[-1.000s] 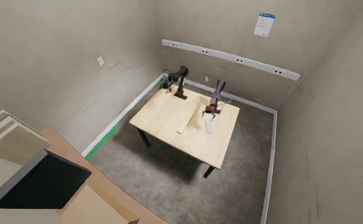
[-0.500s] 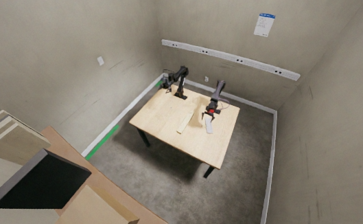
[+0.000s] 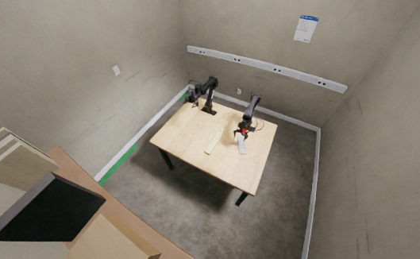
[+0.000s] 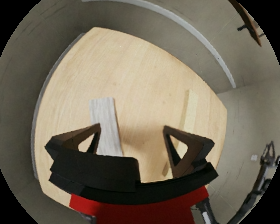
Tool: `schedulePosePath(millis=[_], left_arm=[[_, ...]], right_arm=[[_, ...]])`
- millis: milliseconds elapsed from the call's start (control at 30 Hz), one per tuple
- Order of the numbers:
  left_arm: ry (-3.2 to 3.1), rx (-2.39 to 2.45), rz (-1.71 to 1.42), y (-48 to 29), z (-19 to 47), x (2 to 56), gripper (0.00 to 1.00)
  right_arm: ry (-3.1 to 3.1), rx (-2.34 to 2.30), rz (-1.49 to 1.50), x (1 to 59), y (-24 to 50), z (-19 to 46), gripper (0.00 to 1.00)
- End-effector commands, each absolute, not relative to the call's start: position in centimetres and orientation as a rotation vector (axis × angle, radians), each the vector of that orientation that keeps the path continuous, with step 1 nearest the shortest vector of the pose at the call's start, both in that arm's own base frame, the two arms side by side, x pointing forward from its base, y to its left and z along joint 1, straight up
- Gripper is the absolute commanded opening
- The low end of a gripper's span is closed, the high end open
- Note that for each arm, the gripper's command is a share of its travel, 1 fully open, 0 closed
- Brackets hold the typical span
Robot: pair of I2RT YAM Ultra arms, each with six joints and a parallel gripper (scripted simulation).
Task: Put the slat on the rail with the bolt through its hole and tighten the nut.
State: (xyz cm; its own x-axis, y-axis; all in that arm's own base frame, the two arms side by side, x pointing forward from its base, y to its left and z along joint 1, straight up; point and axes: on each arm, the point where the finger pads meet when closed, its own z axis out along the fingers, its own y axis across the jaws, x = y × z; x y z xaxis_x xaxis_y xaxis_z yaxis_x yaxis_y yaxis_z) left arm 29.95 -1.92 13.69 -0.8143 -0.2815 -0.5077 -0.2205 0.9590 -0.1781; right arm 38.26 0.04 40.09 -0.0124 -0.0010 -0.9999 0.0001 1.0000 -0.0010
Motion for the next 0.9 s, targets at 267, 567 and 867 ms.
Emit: schedulePosePath(millis=[267, 567, 867], left_arm=[[2.801, -0.468, -0.126, -2.3, 9.1, 24.8, 1.0], [2.924, -0.544, -0.086, -2.3, 7.4, 21.7, 1.0], [3.078, -0.65, -0.012, -2.1, 5.9, 17.5, 1.0]], right_arm=[[1.558, 0.0, 0.0, 38.1, 0.1, 41.2, 1.0], [1.558, 0.0, 0.0, 38.1, 0.1, 41.2, 1.0], [1.558, 0.0, 0.0, 38.1, 0.1, 41.2, 1.0]])
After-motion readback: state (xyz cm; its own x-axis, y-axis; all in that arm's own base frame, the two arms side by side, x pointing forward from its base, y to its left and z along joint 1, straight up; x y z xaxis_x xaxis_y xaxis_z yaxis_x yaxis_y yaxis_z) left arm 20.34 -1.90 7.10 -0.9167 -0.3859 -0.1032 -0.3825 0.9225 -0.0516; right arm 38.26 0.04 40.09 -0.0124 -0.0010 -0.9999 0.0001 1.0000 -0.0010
